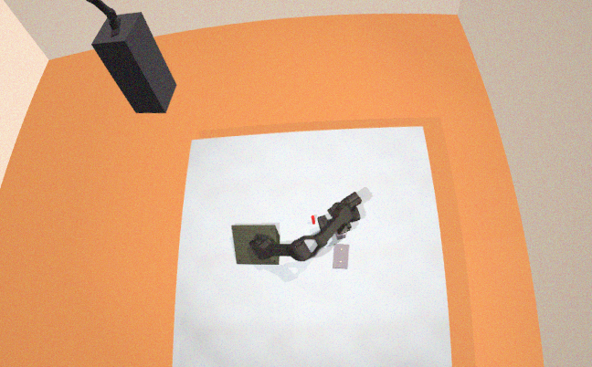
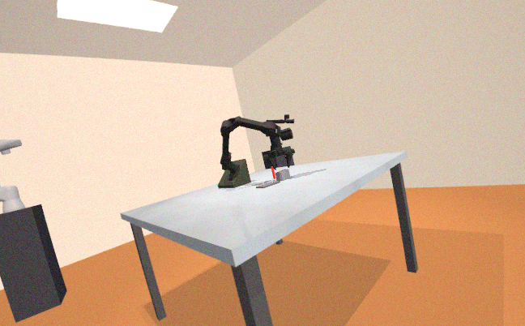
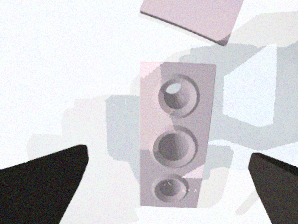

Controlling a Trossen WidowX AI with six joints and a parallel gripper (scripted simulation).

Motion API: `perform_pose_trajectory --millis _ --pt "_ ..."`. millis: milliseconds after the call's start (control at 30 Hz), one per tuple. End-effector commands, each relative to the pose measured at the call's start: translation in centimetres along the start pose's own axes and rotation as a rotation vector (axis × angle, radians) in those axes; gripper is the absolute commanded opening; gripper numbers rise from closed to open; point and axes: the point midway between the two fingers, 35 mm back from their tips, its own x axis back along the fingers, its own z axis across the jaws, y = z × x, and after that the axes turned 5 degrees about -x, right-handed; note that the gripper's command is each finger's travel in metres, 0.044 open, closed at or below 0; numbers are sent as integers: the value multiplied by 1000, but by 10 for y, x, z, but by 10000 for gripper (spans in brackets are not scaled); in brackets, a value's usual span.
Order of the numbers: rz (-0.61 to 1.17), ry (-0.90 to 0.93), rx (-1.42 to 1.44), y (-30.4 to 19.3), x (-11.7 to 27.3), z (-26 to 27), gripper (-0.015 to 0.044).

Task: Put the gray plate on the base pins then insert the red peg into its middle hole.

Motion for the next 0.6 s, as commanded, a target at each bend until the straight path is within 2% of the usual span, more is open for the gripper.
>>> perform_pose_trajectory --millis 0,567 --pt "-6 -8 11 0 -9 -2 440" --pt "-7 -8 11 0 -36 -2 440"
